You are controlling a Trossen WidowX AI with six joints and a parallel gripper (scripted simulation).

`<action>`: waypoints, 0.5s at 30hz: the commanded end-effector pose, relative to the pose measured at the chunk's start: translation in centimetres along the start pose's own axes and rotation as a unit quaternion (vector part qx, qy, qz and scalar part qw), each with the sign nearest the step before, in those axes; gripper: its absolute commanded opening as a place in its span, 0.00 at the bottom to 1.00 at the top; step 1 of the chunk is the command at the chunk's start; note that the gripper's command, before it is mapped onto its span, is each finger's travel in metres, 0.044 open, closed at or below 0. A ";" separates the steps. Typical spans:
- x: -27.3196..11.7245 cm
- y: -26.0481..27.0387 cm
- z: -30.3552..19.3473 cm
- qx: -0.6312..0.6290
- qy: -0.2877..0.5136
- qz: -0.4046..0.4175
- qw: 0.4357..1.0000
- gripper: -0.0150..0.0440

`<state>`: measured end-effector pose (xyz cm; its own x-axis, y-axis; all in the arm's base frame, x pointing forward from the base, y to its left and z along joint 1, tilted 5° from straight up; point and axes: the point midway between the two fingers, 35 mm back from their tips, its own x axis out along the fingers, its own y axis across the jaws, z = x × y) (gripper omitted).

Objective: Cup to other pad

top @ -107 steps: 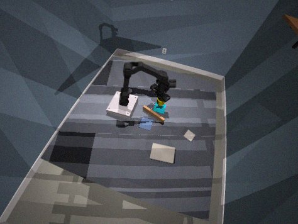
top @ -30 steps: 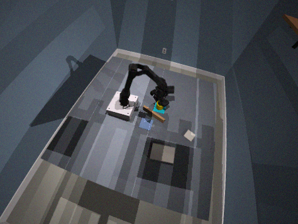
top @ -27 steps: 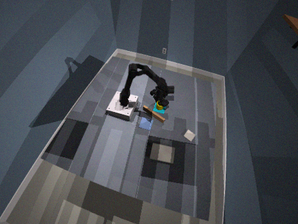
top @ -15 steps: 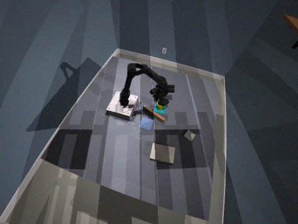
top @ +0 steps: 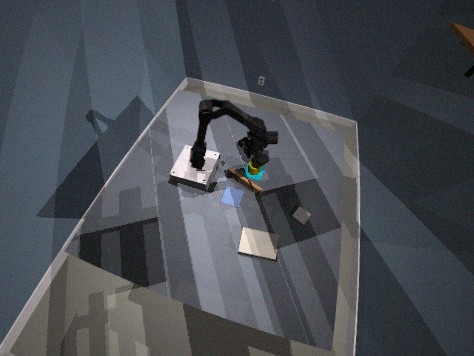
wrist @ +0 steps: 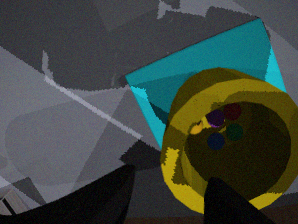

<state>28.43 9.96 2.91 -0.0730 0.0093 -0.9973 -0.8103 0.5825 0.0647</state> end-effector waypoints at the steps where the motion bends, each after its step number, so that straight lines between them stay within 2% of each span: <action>1: -0.8 0.0 0.0 -0.002 -0.007 -0.003 1.000 0.50; 4: -0.8 0.0 -0.1 -0.002 -0.007 -0.003 1.000 0.50; 15: -0.8 0.0 -0.1 0.000 -0.002 -0.001 1.000 0.99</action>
<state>28.36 9.88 3.34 -0.0700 0.0112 -0.9975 -0.8102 0.5827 0.0634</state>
